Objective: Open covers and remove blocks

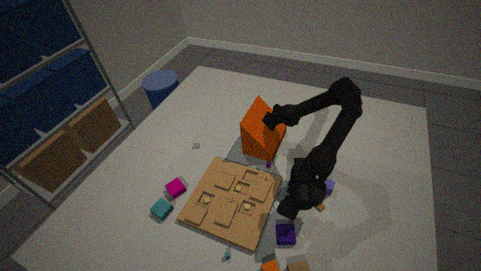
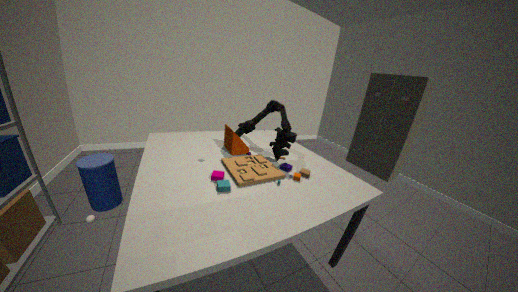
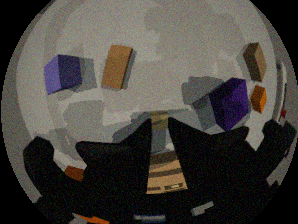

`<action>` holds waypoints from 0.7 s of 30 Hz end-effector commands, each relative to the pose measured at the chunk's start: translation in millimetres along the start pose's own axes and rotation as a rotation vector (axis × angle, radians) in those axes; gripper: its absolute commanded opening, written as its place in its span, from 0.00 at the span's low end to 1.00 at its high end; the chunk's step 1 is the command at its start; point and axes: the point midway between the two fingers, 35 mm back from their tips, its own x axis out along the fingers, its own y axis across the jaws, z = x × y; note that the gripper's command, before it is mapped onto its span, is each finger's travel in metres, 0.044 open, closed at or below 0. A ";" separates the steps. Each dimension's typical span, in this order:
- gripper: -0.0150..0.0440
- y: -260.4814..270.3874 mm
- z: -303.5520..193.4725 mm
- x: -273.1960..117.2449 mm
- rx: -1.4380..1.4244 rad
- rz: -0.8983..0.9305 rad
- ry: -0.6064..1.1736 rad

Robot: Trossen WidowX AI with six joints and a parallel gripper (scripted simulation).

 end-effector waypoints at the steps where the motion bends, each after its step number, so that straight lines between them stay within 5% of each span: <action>1: 0.39 2.0 -1.5 6.7 0.006 0.002 0.005; 6: 0.39 3.2 -1.3 12.0 0.006 0.002 0.003; 21: 1.00 1.4 0.1 4.3 0.001 0.002 -0.001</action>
